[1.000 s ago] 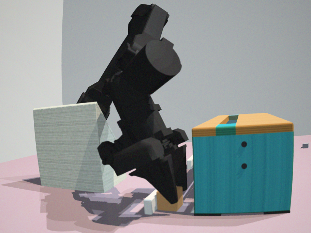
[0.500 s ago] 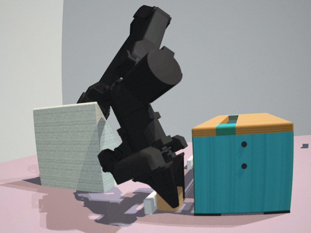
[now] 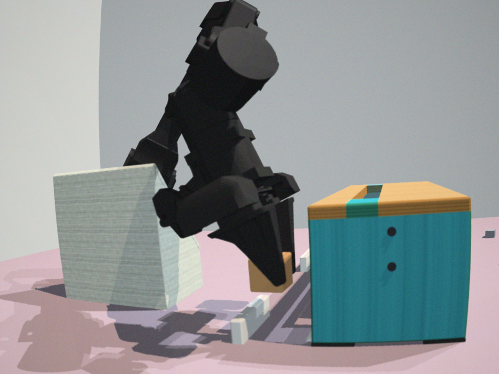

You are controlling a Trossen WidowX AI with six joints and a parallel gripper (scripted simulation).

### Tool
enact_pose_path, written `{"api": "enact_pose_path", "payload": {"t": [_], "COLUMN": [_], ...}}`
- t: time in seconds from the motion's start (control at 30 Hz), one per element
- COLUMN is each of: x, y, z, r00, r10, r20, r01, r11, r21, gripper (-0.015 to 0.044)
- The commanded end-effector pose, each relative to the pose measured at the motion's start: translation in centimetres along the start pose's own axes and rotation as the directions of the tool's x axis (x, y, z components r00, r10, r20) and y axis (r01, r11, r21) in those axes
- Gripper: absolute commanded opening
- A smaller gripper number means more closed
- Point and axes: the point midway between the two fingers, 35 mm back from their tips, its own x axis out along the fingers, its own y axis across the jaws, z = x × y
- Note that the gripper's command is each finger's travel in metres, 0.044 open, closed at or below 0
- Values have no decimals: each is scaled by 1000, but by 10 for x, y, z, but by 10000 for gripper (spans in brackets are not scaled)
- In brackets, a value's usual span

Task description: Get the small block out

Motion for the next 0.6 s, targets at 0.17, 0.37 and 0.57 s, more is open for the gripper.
{"api": "enact_pose_path", "payload": {"t": [0.17, 0.37, 0.57], "x": [-25, -58, -90], "y": [1, 1, -1], "z": [-8, -13, -14], "r00": [999, 994, 984], "r10": [35, 106, 176], "r20": [-6, -18, -26], "r01": [-34, -100, -158], "r11": [998, 977, 933], "r21": [50, 186, 322], "gripper": [0, 0, 0]}}
